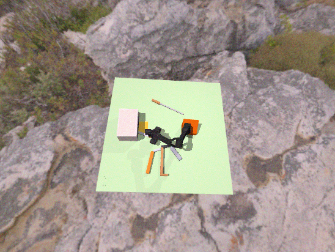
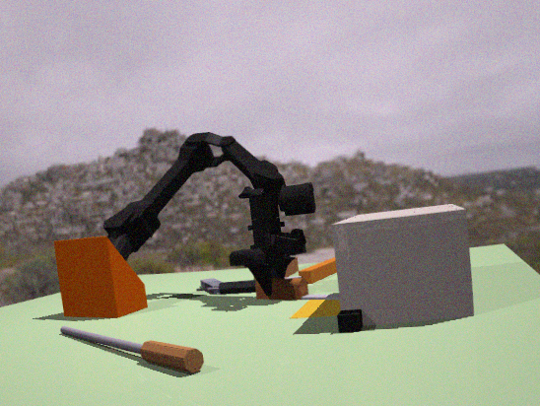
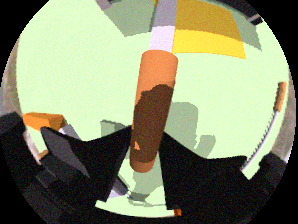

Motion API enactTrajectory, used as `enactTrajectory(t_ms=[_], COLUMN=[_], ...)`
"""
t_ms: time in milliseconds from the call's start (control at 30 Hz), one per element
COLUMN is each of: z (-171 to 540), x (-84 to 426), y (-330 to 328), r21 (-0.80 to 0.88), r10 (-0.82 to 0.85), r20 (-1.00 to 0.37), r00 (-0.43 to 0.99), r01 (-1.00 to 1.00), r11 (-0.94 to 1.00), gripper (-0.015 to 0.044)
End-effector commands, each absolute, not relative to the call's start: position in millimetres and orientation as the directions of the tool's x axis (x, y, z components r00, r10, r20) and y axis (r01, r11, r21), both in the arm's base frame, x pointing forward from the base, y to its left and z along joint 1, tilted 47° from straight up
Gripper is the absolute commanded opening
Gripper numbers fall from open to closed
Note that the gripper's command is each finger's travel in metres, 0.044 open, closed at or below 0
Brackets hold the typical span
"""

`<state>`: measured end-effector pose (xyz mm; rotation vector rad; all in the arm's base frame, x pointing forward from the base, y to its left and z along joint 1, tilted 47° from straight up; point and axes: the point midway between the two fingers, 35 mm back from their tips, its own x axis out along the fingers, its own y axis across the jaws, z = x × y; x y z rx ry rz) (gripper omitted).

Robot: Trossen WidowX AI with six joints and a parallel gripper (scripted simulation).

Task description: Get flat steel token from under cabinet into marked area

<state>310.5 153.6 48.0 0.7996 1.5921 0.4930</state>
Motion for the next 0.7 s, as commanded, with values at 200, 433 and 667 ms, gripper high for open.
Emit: enactTrajectory(t_ms=[200, 433, 667], z=[47, 46, 44], x=[324, 331, 339], y=[153, 152, 151], r21=[0.712, 0.712, 0.712], r10=[0.733, 0.733, 0.733], r20=[-0.68, -0.68, -0.68], r00=[-0.033, -0.033, -0.032], r01=[0.211, 0.211, 0.211], r11=[0.67, 0.67, 0.67], gripper=[0.0, 0.0, 0.0])
